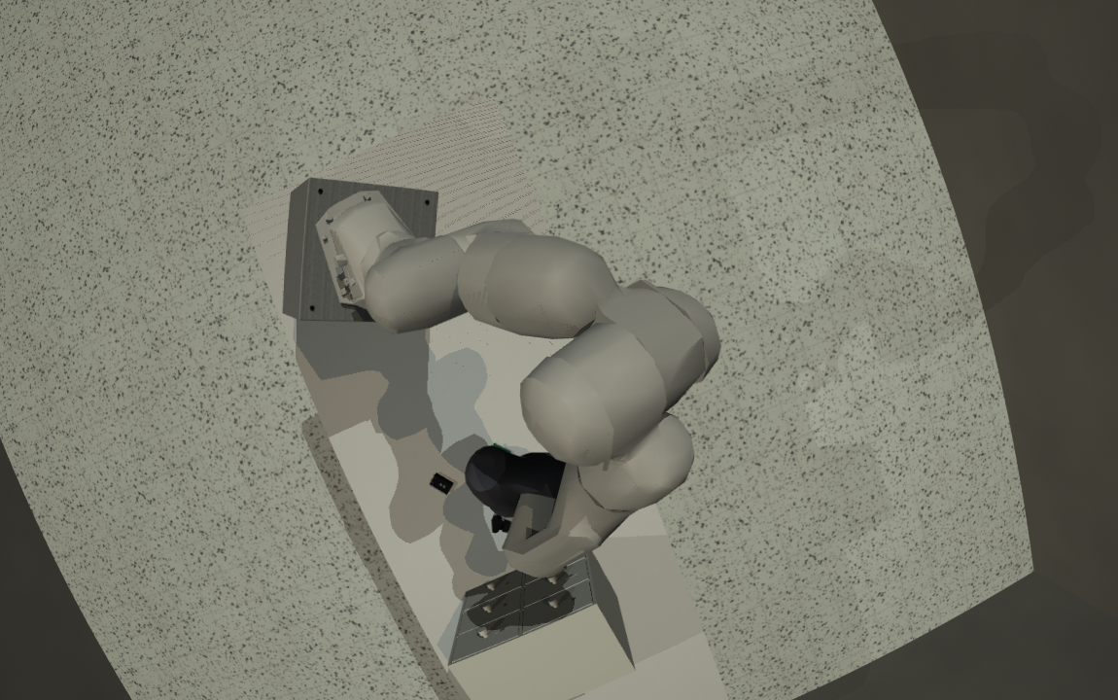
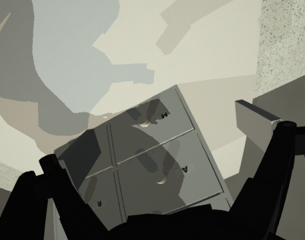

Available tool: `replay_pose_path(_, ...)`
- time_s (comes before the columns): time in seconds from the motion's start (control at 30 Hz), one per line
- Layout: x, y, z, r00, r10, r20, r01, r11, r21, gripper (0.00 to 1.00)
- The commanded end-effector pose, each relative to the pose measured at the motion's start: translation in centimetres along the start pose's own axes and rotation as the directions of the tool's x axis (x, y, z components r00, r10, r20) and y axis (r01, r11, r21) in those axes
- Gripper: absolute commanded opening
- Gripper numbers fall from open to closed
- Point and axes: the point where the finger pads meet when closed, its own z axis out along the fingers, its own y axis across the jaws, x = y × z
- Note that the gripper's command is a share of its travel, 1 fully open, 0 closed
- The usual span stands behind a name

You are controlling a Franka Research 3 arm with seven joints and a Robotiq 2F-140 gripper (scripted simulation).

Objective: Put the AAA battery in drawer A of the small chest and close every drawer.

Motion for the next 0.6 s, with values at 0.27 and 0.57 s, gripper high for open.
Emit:
replay_pose_path(0.27,-0.3,0.9,0.9,0.94,-0.271,0.206,0.281,0.96,-0.019,1.0)
replay_pose_path(0.57,1.9,0.3,3.9,0.946,-0.269,0.18,0.279,0.96,-0.033,1.0)
